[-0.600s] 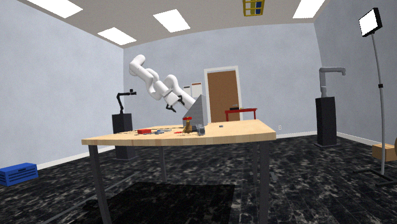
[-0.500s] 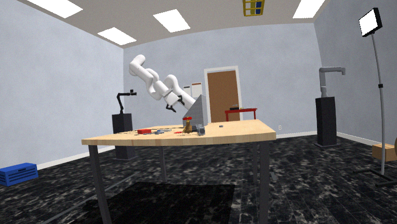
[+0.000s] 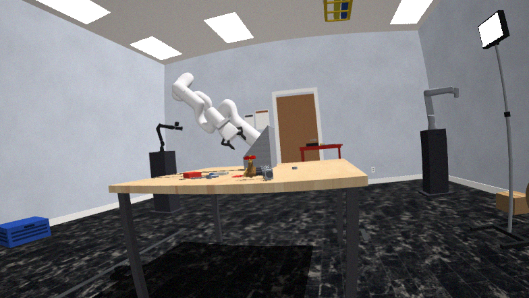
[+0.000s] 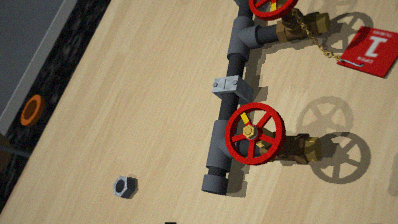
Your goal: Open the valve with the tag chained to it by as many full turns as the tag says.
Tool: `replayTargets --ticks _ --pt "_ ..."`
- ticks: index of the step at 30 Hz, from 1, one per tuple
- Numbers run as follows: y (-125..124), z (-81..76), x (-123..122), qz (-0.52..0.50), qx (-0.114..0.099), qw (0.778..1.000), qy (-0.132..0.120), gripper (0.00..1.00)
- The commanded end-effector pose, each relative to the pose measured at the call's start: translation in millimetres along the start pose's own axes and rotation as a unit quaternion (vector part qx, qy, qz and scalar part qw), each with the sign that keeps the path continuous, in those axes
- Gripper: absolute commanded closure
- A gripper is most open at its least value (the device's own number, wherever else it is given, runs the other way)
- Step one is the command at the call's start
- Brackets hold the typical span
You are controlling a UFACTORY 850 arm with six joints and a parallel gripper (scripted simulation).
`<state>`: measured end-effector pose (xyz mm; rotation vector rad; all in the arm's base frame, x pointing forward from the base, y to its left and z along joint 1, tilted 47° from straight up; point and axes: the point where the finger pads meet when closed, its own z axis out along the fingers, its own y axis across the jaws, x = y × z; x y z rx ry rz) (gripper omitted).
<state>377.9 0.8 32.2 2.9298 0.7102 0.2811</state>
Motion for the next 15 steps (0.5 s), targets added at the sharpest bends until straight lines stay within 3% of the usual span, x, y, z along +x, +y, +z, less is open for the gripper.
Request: replayTargets --ticks 1,5,9,15 --pt "0 0.0 1 0.000 -0.001 1.000 0.001 0.00" --pt "6 3.1 13 0.004 -0.012 1.000 0.008 0.00" --pt "24 11.2 47 0.014 -0.047 0.998 0.026 0.00" --pt "35 15.9 69 0.021 -0.071 0.997 0.036 0.00"
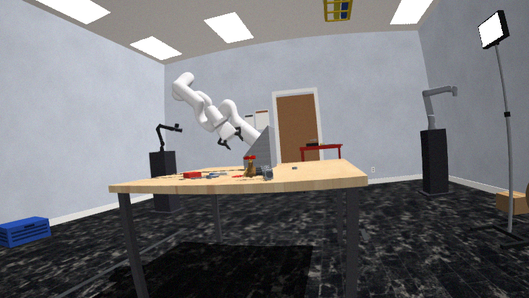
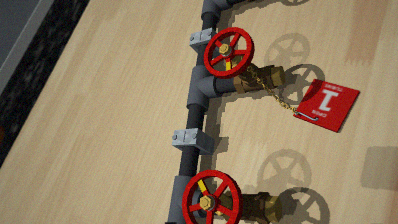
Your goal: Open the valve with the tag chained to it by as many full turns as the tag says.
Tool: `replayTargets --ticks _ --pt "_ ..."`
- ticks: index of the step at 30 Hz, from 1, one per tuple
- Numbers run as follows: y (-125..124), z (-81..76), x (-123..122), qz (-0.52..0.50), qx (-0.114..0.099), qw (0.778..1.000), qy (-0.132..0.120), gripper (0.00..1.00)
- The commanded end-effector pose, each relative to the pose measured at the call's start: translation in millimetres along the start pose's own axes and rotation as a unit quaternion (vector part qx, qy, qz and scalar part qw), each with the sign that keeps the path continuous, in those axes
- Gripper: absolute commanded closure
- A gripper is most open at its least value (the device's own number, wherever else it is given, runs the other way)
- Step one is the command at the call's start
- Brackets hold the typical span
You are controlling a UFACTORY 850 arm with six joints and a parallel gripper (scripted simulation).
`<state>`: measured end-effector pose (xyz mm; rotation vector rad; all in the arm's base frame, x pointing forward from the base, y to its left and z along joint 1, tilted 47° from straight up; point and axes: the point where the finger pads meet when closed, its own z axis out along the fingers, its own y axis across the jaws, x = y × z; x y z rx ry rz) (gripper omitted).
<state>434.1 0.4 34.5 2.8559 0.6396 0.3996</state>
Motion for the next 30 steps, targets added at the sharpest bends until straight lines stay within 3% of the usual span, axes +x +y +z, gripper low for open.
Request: replayTargets --ticks 1,2,15,18,19,30 --pt "8 8.5 19 0.005 -0.024 1.000 0.005 0.00" --pt "14 12.7 32 0.009 -0.040 0.999 0.010 0.00" --pt "38 27.6 82 0.029 -0.109 0.993 0.021 0.00" --pt "40 28.6 85 0.030 -0.114 0.993 0.021 0.00" --pt "45 31.4 95 0.035 -0.131 0.991 0.021 0.00" --pt "57 40.1 126 0.055 -0.190 0.980 0.008 0.00"
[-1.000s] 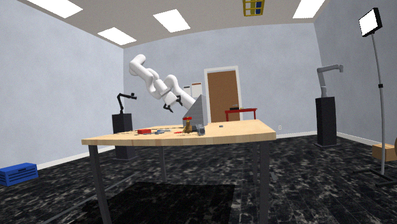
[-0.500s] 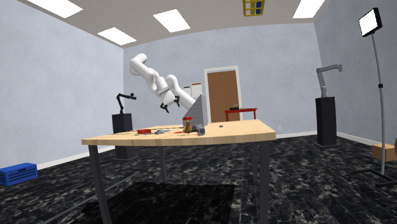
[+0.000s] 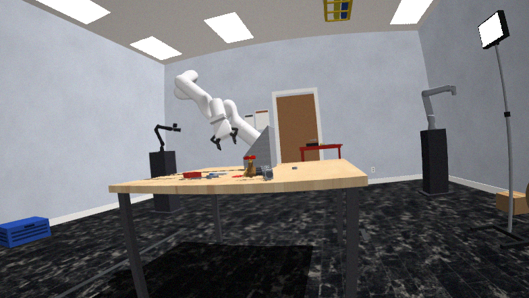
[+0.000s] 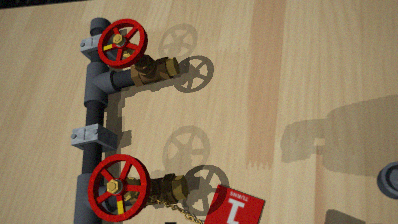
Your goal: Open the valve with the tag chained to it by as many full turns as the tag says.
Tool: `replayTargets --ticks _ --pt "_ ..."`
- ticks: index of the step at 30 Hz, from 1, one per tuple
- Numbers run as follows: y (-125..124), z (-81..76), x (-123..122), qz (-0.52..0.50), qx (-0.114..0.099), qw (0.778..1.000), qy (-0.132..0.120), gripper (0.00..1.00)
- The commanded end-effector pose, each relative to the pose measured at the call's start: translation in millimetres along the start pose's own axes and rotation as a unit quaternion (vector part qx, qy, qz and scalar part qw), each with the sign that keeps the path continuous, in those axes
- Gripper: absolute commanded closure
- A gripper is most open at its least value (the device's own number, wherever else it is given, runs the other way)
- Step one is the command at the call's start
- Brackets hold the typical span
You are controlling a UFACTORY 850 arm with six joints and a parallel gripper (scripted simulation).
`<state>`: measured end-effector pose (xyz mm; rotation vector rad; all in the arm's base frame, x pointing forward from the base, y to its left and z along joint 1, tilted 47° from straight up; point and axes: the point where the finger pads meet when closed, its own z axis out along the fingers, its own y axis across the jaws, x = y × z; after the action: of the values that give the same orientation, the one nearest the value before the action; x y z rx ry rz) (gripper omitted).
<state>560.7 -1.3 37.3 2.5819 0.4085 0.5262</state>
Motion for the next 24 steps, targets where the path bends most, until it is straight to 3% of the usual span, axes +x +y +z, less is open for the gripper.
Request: replayTargets --ticks 1,3,5,6,14,20,22,24 --pt "3 7.8 19 0.008 -0.039 0.999 -0.015 0.00" --pt "3 10.1 25 0.012 -0.054 0.998 -0.022 0.00" --pt "3 10.1 25 0.012 -0.054 0.998 -0.022 0.00" --pt "2 12.5 31 0.017 -0.072 0.997 -0.033 0.00" --pt "-4 15.6 42 0.028 -0.111 0.991 -0.065 0.00" --pt "-13 15.5 45 0.036 -0.134 0.985 -0.098 0.00" --pt "-13 15.5 45 0.036 -0.134 0.985 -0.098 0.00" --pt "-22 14.3 45 0.040 -0.146 0.981 -0.121 0.00"
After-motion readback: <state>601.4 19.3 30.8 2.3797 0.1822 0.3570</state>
